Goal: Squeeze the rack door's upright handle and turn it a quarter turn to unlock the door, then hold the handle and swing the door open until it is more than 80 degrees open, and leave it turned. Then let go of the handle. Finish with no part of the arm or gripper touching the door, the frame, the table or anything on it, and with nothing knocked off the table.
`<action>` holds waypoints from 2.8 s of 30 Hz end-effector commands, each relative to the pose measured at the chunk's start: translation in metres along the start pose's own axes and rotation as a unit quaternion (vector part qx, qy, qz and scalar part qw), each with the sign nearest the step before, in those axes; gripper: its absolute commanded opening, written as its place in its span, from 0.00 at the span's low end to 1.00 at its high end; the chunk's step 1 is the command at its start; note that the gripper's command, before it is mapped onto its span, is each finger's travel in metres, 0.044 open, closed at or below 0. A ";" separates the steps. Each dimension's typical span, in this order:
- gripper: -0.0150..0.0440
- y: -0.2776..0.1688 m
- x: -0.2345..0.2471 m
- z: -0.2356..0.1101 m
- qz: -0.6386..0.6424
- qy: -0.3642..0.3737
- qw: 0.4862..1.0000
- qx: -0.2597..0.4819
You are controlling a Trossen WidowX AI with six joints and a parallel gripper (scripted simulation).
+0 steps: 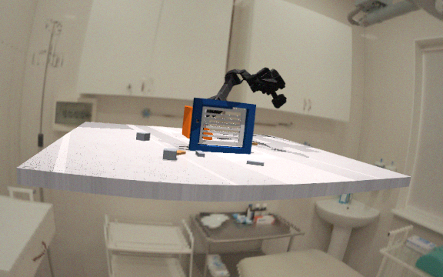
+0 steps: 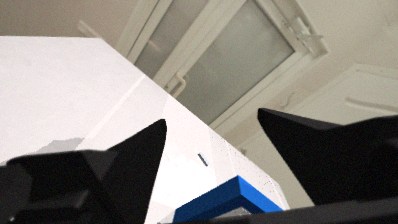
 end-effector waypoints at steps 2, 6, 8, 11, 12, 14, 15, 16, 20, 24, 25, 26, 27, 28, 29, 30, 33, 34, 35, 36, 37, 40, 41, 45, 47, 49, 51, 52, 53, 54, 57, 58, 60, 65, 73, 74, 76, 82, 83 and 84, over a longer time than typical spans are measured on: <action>0.84 -0.002 -0.001 0.002 -0.003 0.000 1.000 0.008; 0.73 -0.012 -0.009 0.015 -0.020 -0.002 0.998 0.057; 0.73 -0.017 -0.013 0.021 -0.027 -0.001 0.996 0.082; 0.73 -0.026 -0.020 0.029 -0.037 0.000 0.992 0.120; 0.73 -0.029 -0.022 0.031 -0.040 0.000 0.990 0.132; 0.73 -0.035 -0.027 0.036 -0.045 0.001 0.987 0.157; 0.73 -0.038 -0.030 0.038 -0.047 0.002 0.985 0.169; 0.73 -0.041 -0.033 0.041 -0.049 0.003 0.982 0.181; 0.73 -0.054 -0.044 0.048 -0.054 0.008 0.972 0.228; 0.73 -0.068 -0.056 0.054 -0.047 0.011 0.960 0.276; 0.73 -0.072 -0.059 0.055 -0.045 0.012 0.957 0.288; 0.73 -0.075 -0.063 0.056 -0.042 0.013 0.953 0.299; 0.73 -0.079 -0.066 0.057 -0.040 0.014 0.950 0.310; 0.73 -0.082 -0.069 0.058 -0.037 0.015 0.946 0.322; 0.73 -0.086 -0.072 0.059 -0.033 0.016 0.942 0.333; 0.73 -0.089 -0.076 0.059 -0.030 0.018 0.939 0.344; 0.73 -0.099 -0.083 0.061 -0.024 0.027 0.926 0.375; 0.73 -0.102 -0.086 0.062 -0.022 0.030 0.922 0.385; 0.73 -0.105 -0.089 0.062 -0.019 0.033 0.918 0.395; 0.73 -0.108 -0.091 0.062 -0.016 0.036 0.914 0.404; 0.73 -0.111 -0.094 0.062 -0.013 0.040 0.909 0.414; 0.73 -0.120 -0.102 0.062 -0.003 0.051 0.896 0.441; 0.73 -0.123 -0.104 0.062 0.001 0.055 0.891 0.450; 0.73 -0.135 -0.115 0.061 0.019 0.071 0.872 0.483; 0.73 -0.141 -0.120 0.060 0.029 0.079 0.863 0.499; 0.73 -0.146 -0.125 0.059 0.040 0.087 0.853 0.513; 0.73 -0.151 -0.129 0.057 0.052 0.096 0.843 0.527; 0.73 -0.154 -0.132 0.057 0.058 0.101 0.838 0.533; 0.73 -0.157 -0.134 0.056 0.064 0.105 0.833 0.539; 0.73 -0.159 -0.137 0.055 0.070 0.110 0.828 0.545; 0.73 -0.167 -0.144 0.052 0.090 0.124 0.813 0.561; 0.73 -0.169 -0.146 0.051 0.097 0.128 0.808 0.566; 0.73 -0.174 -0.151 0.049 0.112 0.138 0.798 0.575; 0.73 -0.185 -0.162 0.043 0.151 0.160 0.773 0.595; 0.73 -0.200 -0.180 0.032 0.221 0.196 0.733 0.613; 0.73 -0.201 -0.182 0.031 0.230 0.200 0.728 0.614; 0.73 -0.205 -0.186 0.028 0.248 0.209 0.718 0.616; 0.73 -0.214 -0.199 0.019 0.305 0.232 0.689 0.614; 0.73 -0.216 -0.202 0.017 0.315 0.236 0.685 0.613; 0.73 -0.217 -0.203 0.016 0.323 0.239 0.681 0.612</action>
Point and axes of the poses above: the point midway between the two fingers, 35 mm back from their tips, its own z axis out along the fingers, its own x axis across the jaws, y = z × x, the point moved 4 cm from there along -z, back along the fingers, and after that the axes turned 1 degree about -z, right-handed, at the moved point
